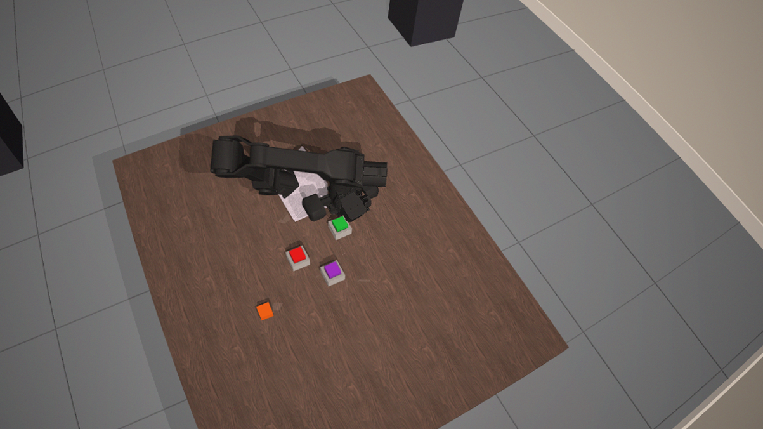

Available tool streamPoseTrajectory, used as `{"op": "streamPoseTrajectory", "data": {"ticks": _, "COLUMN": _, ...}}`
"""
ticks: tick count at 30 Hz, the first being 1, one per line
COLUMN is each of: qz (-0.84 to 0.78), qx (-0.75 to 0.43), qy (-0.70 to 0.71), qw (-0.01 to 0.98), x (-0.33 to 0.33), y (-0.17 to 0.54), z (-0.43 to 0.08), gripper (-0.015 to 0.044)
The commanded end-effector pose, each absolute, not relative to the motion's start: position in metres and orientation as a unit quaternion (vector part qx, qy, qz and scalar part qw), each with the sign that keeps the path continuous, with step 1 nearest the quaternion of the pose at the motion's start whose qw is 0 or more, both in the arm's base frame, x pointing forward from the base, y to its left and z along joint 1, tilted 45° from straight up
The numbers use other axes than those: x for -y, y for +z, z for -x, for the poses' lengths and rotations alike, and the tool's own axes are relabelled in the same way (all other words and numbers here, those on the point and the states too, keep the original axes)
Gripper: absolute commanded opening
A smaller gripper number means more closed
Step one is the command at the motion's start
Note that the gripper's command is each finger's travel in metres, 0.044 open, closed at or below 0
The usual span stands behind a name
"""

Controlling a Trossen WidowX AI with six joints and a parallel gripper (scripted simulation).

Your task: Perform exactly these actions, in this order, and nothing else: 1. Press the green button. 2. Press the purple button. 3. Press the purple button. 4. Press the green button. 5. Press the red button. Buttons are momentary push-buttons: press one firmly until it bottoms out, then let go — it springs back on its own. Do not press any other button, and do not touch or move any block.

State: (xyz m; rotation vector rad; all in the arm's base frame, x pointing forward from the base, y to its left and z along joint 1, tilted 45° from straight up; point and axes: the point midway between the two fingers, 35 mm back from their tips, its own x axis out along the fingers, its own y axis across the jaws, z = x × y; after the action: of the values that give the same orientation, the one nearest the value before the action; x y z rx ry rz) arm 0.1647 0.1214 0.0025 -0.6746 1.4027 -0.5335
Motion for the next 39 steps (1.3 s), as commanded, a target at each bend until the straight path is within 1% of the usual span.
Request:
{"op": "streamPoseTrajectory", "data": {"ticks": 1, "qz": 0.295, "qx": -0.624, "qy": -0.234, "qw": 0.685, "x": -0.151, "y": 0.03, "z": -0.16, "gripper": 0.002}}
{"op": "streamPoseTrajectory", "data": {"ticks": 9, "qz": 0.294, "qx": -0.624, "qy": -0.232, "qw": 0.685, "x": -0.15, "y": 0.044, "z": -0.165, "gripper": 0.002}}
{"op": "streamPoseTrajectory", "data": {"ticks": 14, "qz": 0.294, "qx": -0.624, "qy": -0.231, "qw": 0.686, "x": -0.093, "y": 0.106, "z": -0.196, "gripper": 0.002}}
{"op": "streamPoseTrajectory", "data": {"ticks": 16, "qz": 0.296, "qx": -0.623, "qy": -0.234, "qw": 0.685, "x": -0.068, "y": 0.128, "z": -0.201, "gripper": 0.002}}
{"op": "streamPoseTrajectory", "data": {"ticks": 18, "qz": 0.297, "qx": -0.623, "qy": -0.236, "qw": 0.684, "x": -0.059, "y": 0.136, "z": -0.202, "gripper": 0.002}}
{"op": "streamPoseTrajectory", "data": {"ticks": 25, "qz": 0.297, "qx": -0.623, "qy": -0.236, "qw": 0.684, "x": -0.058, "y": 0.134, "z": -0.202, "gripper": 0.002}}
{"op": "streamPoseTrajectory", "data": {"ticks": 31, "qz": 0.297, "qx": -0.622, "qy": -0.237, "qw": 0.685, "x": -0.018, "y": 0.094, "z": -0.209, "gripper": 0.002}}
{"op": "streamPoseTrajectory", "data": {"ticks": 39, "qz": 0.297, "qx": -0.622, "qy": -0.237, "qw": 0.685, "x": -0.013, "y": 0.089, "z": -0.21, "gripper": 0.002}}
